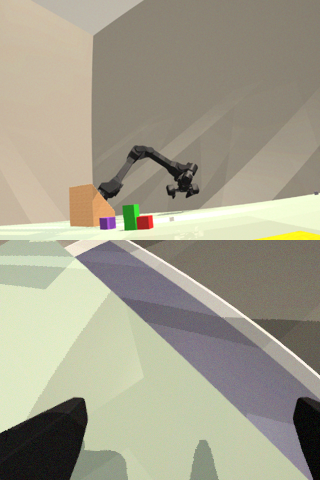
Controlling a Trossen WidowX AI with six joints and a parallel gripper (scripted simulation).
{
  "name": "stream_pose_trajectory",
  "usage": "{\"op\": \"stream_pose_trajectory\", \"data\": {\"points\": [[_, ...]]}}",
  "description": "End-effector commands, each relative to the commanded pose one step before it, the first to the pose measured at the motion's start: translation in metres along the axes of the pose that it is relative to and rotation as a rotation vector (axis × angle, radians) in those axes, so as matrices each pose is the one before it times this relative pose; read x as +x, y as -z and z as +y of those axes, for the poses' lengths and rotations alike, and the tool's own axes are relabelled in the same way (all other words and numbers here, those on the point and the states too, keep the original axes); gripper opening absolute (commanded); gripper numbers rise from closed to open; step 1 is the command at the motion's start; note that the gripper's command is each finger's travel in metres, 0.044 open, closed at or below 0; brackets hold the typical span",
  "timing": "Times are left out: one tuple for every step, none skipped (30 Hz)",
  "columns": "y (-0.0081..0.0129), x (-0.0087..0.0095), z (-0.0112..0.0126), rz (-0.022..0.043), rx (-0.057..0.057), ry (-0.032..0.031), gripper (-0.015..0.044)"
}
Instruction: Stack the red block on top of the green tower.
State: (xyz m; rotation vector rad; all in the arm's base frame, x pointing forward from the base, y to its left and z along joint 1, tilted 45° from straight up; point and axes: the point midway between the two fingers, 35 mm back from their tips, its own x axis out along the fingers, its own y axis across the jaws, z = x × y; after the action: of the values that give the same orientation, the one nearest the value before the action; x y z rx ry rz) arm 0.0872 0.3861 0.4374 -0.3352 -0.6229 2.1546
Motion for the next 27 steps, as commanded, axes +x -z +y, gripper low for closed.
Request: {"op": "stream_pose_trajectory", "data": {"points": [[0.00085, -0.00052, -0.00053, 0.00203, 0.0017, 0.00192, 0.0426], [0.00255, -0.00156, -0.00158, 0.00607, 0.0051, 0.00578, 0.0440], [0.00425, -0.00262, -0.00263, 0.01008, 0.0086, 0.00965, 0.0440], [0.00595, -0.00370, -0.00370, 0.01404, 0.0120, 0.01355, 0.0440], [0.00764, -0.00479, -0.00480, 0.01792, 0.0156, 0.01747, 0.0440], [0.00932, -0.00588, -0.00591, 0.02166, 0.0191, 0.02139, 0.0440], [0.01025, -0.00651, -0.00660, 0.02358, 0.0212, 0.02364, 0.0440], [0.01027, -0.00653, -0.00674, 0.02336, 0.0214, 0.02378, 0.0440], [0.01027, -0.00654, -0.00685, 0.02308, 0.0216, 0.02386, 0.0440], [0.01026, -0.00655, -0.00696, 0.02280, 0.0218, 0.02392, 0.0440], [0.01007, -0.00592, -0.00698, 0.02360, 0.0155, 0.02380, 0.0440], [0.01097, -0.00642, -0.00759, 0.02554, 0.0170, 0.02559, 0.0440], [0.01108, -0.00642, -0.00766, 0.02559, 0.0173, 0.02545, 0.0440], [0.01115, -0.00639, -0.00769, 0.02552, 0.0175, 0.02520, 0.0440], [0.01121, -0.00636, -0.00773, 0.02546, 0.0177, 0.02493, 0.0440], [0.01128, -0.00632, -0.00775, 0.02538, 0.0179, 0.02465, 0.0440], [0.01134, -0.00628, -0.00777, 0.02530, 0.0181, 0.02435, 0.0440], [0.01140, -0.00624, -0.00779, 0.02522, 0.0184, 0.02404, 0.0440], [0.01140, -0.00616, -0.00776, 0.02498, 0.0185, 0.02356, 0.0440], [0.01069, -0.00568, -0.00726, 0.02321, 0.0175, 0.02166, 0.0440], [0.01295, -0.00552, -0.00741, 0.02542, 0.0346, 0.02148, 0.0440], [0.01314, -0.00557, -0.00772, 0.02545, 0.0356, 0.02183, 0.0440], [0.01307, -0.00551, -0.00789, 0.02499, 0.0358, 0.02174, 0.0440], [0.01300, -0.00544, -0.00805, 0.02454, 0.0361, 0.02162, 0.0440], [0.01293, -0.00537, -0.00820, 0.02408, 0.0364, 0.02147, 0.0440], [0.01286, -0.00529, -0.00835, 0.02363, 0.0367, 0.02130, 0.0440], [0.01278, -0.00521, -0.00850, 0.02318, 0.0369, 0.02109, 0.0440]]}}
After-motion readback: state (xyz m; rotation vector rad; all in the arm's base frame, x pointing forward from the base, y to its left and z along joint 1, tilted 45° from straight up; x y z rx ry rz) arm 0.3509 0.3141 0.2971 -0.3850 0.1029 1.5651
